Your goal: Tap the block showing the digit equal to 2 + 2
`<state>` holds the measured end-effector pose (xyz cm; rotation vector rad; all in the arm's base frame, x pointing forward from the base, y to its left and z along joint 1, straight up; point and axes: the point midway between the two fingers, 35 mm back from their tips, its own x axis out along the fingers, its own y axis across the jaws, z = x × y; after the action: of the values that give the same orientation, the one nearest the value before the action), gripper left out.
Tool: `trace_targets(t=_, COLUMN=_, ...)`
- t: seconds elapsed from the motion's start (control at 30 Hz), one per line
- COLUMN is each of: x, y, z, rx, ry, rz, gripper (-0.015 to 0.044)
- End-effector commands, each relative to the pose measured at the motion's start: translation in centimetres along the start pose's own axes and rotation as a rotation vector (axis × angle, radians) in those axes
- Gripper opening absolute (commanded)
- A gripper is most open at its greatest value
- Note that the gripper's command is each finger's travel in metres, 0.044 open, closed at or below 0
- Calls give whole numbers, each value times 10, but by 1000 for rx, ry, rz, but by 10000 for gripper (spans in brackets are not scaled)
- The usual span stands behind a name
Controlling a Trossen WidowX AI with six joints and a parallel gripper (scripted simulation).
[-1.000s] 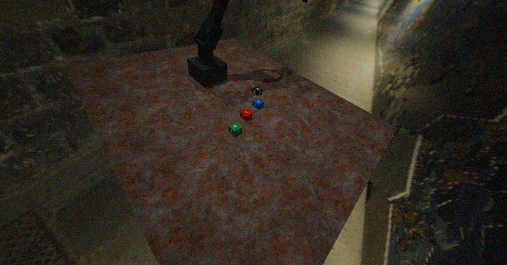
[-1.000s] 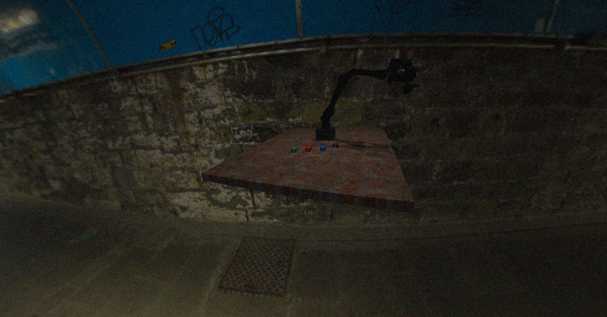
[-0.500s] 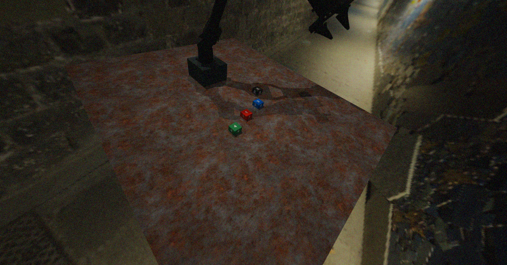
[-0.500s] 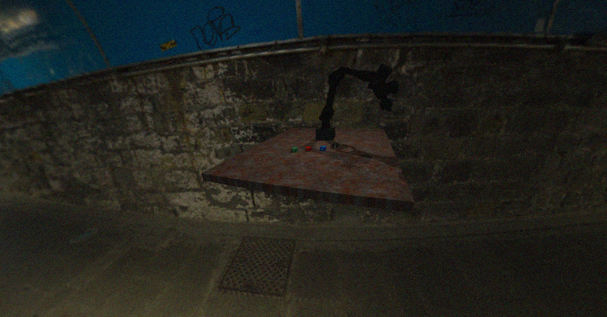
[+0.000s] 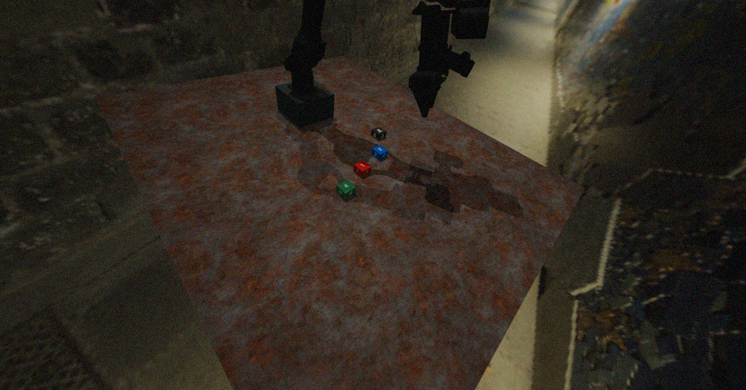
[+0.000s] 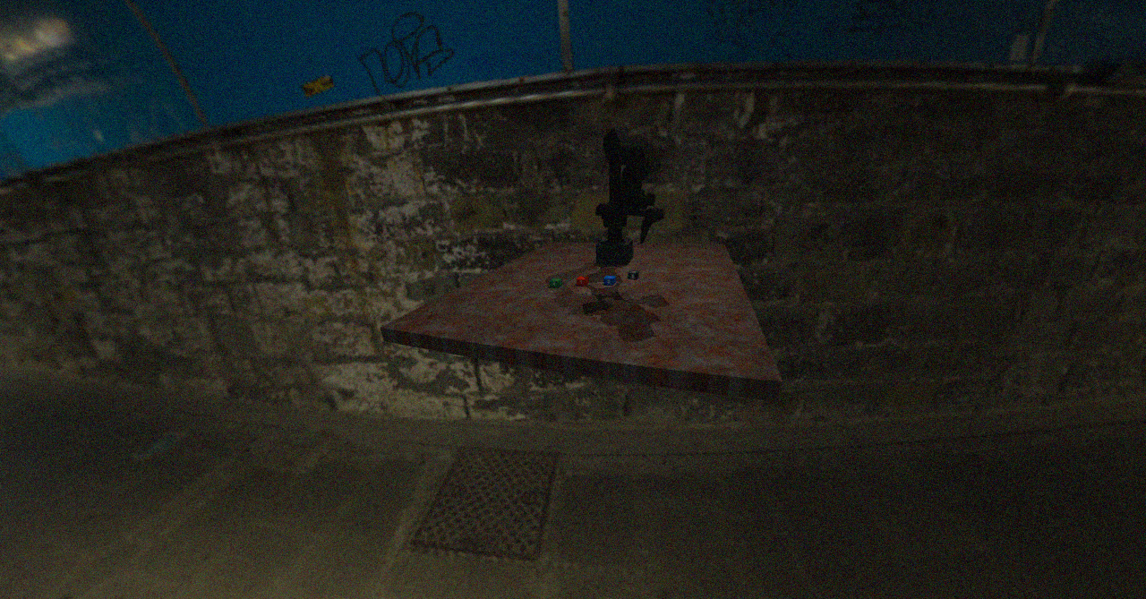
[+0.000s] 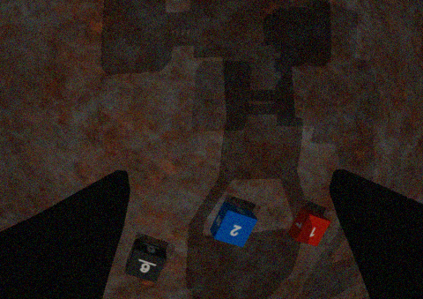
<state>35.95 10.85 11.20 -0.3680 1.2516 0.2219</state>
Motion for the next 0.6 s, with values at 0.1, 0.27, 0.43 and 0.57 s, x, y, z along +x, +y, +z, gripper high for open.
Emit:
trace_targets(t=0.1, x=6, y=-43, z=-85, rx=431, ry=272, rz=90, gripper=400)
trace_targets(t=0.27, x=6, y=-43, z=-85, rx=431, ry=272, rz=90, gripper=400)
trace_targets(t=0.43, x=6, y=-43, z=-85, rx=431, ry=272, rz=90, gripper=400)
trace_targets(t=0.57, x=6, y=-43, z=-85, rx=431, ry=272, rz=90, gripper=400)
